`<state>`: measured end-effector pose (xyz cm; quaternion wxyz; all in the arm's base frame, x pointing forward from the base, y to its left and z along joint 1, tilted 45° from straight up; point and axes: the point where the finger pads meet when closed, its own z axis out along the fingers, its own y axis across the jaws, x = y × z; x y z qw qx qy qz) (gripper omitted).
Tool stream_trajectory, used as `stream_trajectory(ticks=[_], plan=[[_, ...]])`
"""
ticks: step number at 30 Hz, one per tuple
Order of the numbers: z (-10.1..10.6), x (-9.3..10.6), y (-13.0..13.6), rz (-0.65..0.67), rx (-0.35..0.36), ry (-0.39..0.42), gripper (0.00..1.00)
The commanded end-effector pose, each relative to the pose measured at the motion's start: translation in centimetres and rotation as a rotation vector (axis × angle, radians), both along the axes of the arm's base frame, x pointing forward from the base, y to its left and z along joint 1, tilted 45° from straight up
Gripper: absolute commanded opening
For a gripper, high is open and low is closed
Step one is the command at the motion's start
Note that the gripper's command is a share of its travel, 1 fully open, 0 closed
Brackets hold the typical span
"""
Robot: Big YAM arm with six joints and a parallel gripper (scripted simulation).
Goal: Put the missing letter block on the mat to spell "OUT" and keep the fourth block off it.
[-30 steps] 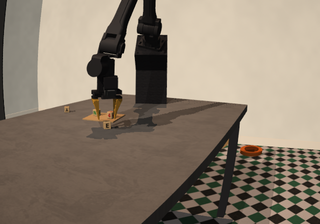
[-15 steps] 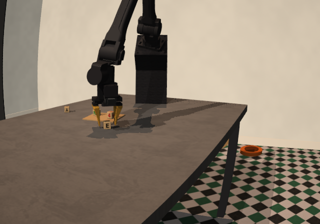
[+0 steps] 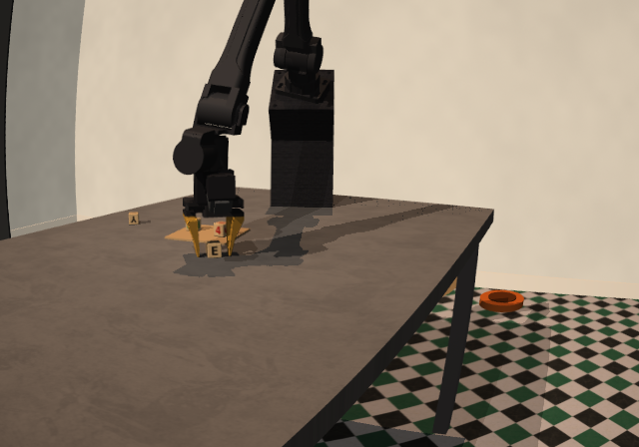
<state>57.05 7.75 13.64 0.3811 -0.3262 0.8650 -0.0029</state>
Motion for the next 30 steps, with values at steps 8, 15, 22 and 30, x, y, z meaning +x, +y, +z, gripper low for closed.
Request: stream_trajectory(ticks=[8,15,22,30], plan=[[2.48,0.57,0.98,0.005,0.013,-0.050,0.58],[2.48,0.57,0.98,0.006,0.013,-0.050,0.39],[2.48,0.57,0.98,0.006,0.013,-0.050,0.39],[2.48,0.57,0.98,0.006,0.013,-0.050,0.20]])
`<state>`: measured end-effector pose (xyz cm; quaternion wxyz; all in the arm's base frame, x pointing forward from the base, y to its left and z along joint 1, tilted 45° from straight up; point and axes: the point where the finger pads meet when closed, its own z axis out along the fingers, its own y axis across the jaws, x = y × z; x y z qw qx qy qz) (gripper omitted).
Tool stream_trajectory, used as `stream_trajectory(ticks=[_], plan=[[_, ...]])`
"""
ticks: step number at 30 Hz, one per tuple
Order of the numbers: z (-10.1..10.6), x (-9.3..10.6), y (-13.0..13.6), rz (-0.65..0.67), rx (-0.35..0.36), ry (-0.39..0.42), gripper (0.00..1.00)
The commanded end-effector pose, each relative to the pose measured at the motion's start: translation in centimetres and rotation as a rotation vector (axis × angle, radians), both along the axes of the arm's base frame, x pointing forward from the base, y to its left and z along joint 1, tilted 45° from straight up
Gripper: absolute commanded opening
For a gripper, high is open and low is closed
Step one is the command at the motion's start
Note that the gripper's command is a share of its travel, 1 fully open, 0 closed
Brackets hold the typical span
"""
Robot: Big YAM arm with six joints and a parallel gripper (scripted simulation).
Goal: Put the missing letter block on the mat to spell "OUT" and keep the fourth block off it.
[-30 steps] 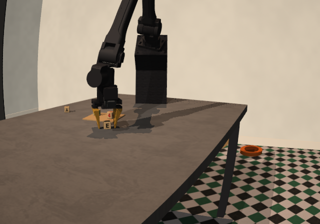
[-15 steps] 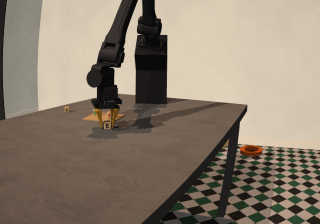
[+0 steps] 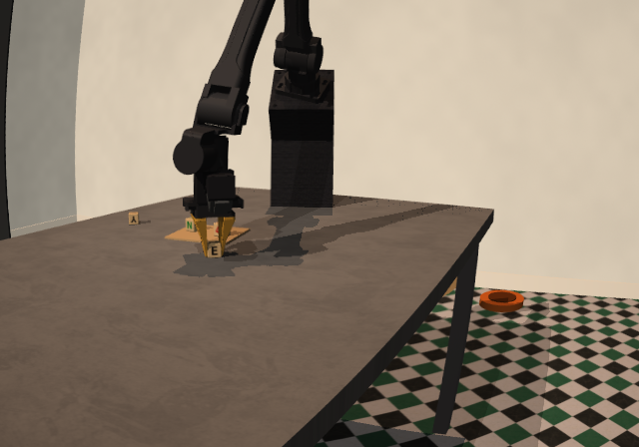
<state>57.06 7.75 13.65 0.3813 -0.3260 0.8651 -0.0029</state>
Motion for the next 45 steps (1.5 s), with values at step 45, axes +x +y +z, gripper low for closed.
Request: stream_trajectory(ticks=[45], plan=[[4.6,-3.0,-1.5,-0.002,-0.002,-0.028,0.20]])
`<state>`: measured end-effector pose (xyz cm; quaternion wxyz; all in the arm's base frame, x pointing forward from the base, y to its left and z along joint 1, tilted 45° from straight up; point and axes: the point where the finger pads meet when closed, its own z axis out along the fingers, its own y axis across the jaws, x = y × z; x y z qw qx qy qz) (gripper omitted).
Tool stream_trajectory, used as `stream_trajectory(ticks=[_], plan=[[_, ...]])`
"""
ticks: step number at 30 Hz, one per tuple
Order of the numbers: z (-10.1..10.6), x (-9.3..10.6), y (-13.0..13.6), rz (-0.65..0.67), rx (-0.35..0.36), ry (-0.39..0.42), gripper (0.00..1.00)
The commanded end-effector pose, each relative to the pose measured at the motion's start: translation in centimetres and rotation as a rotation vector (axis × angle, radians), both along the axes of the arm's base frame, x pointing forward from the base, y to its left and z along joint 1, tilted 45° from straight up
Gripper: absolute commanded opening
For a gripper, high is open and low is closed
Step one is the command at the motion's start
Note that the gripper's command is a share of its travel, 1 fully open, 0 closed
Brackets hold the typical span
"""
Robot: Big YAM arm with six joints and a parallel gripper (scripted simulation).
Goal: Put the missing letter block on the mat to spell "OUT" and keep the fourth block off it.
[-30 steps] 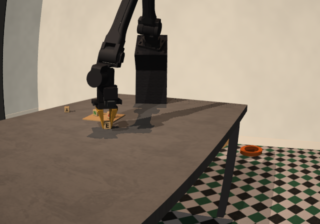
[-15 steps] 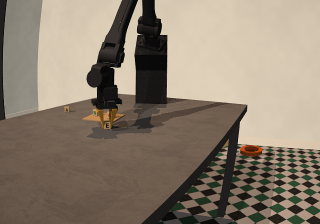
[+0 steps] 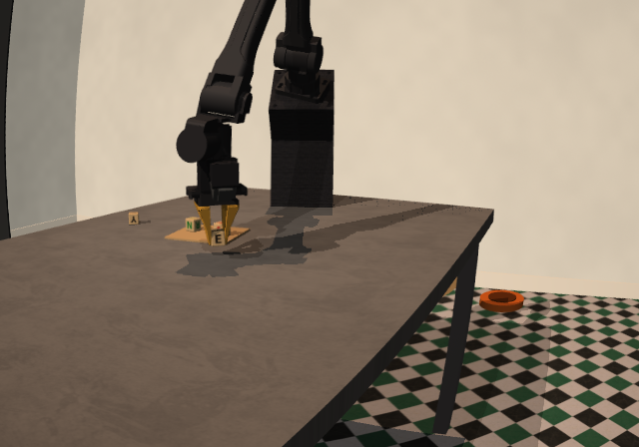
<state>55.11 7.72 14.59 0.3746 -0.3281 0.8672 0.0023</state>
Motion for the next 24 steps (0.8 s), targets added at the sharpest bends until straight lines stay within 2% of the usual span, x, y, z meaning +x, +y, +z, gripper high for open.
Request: stream_trajectory(ticks=[1,6,10,12,13,15,17,18,20,24], plan=[[4.2,-1.6,-1.6,-0.008,-0.005,-0.045,0.20],[7.6,-3.4,-2.4,-0.008,-0.005,-0.064,0.20],[7.7,-4.9,-2.8,-0.008,-0.005,-0.047,0.20],[7.7,-4.9,-2.8,-0.008,-0.005,-0.047,0.20],[5.8,-4.7,-2.8,-0.008,-0.007,-0.006,0.20],[5.8,-4.7,-2.9,-0.009,-0.008,-0.006,0.20],[6.6,-4.2,-2.9,-0.010,-0.008,-0.021,0.20],[8.4,-4.5,-2.9,-0.010,-0.007,-0.057,0.20],[9.0,-4.3,-2.9,-0.010,-0.007,-0.074,0.20],[9.0,-4.3,-2.9,-0.013,-0.004,-0.074,0.20]])
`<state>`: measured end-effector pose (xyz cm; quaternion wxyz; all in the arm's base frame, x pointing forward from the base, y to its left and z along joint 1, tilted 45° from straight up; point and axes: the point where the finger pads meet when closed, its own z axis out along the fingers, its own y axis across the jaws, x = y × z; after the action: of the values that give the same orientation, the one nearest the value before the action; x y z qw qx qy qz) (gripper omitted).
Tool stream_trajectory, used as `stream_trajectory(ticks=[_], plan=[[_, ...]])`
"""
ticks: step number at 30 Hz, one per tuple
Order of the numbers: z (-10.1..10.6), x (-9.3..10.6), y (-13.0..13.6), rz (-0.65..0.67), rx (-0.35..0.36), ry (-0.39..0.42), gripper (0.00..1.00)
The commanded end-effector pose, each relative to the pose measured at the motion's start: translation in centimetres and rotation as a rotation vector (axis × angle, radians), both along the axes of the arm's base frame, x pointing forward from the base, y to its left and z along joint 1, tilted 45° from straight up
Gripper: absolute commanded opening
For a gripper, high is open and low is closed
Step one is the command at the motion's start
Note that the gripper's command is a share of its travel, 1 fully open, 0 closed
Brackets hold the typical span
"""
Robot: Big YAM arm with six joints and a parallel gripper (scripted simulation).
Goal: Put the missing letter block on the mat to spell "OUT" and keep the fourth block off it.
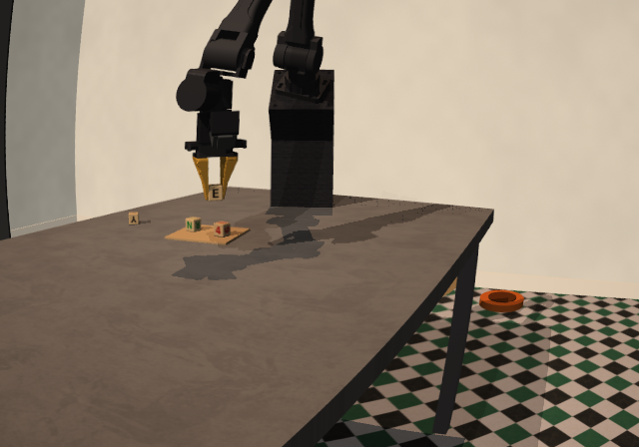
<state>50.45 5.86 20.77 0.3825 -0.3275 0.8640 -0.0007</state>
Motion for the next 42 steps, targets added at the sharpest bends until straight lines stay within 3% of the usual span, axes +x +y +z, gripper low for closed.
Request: stream_trajectory(ticks=[1,3,6,10,20,22,23,34,37,39,40,42], plan=[[2.4,0.3,-1.0,-0.024,0.009,-0.045,0.20],[1.2,-0.1,-1.1,-0.041,0.026,-0.022,0.20],[1.6,0.1,-1.2,-0.053,0.038,-0.033,0.20],[1.0,-0.4,-1.8,-0.143,0.127,-0.002,0.20],[-3.1,-2.9,-5.4,-0.510,0.487,0.167,0.20],[-3.1,-2.9,-5.4,-0.510,0.487,0.167,0.20],[-3.6,-3.3,-5.8,-0.605,0.571,0.202,0.20],[-8.7,-7.6,-9.5,-0.963,0.949,0.413,0.20],[-9.6,-8.4,-8.9,-1.075,1.053,0.471,0.20],[-9.6,-8.4,-8.9,-1.075,1.053,0.471,0.20],[-9.8,-8.7,-9.0,-1.165,1.131,0.511,0.20],[-10.2,-9.1,-9.9,-1.224,1.189,0.537,0.20]])
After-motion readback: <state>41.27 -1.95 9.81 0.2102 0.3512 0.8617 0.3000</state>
